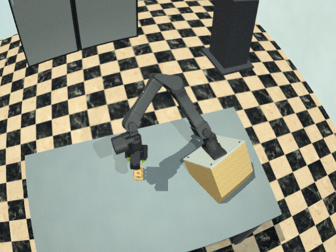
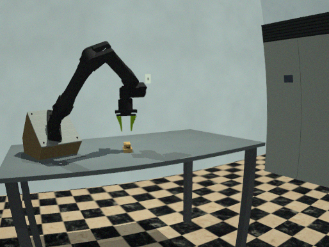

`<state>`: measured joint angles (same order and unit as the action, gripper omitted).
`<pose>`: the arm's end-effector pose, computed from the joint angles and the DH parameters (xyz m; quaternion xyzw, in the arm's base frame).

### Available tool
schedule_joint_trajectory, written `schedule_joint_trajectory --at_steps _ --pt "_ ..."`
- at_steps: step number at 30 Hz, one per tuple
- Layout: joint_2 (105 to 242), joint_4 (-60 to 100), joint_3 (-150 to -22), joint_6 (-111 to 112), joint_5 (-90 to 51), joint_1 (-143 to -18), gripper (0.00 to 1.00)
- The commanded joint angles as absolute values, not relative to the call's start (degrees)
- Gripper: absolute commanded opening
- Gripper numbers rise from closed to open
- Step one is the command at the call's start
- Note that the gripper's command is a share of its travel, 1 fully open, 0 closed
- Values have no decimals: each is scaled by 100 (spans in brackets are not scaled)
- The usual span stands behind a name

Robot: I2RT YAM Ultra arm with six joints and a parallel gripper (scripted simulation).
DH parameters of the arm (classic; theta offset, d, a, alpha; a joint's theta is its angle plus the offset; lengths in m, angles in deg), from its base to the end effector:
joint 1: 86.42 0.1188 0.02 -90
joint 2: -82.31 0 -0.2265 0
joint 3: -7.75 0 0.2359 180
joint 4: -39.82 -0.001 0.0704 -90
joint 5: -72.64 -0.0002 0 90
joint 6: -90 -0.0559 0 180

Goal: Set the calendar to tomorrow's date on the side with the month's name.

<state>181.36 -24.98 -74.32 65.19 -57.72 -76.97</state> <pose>0.2989 0.0141 0.1617 0.5479 -0.7595 0.3356 0.1014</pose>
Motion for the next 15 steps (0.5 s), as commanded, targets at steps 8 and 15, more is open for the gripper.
schedule_joint_trajectory --at_steps 8,15 --pt "18146 -2254 -7335 6672 -5706 -7755 45" --pt "18205 -2001 -7245 6816 -5688 -7881 45"
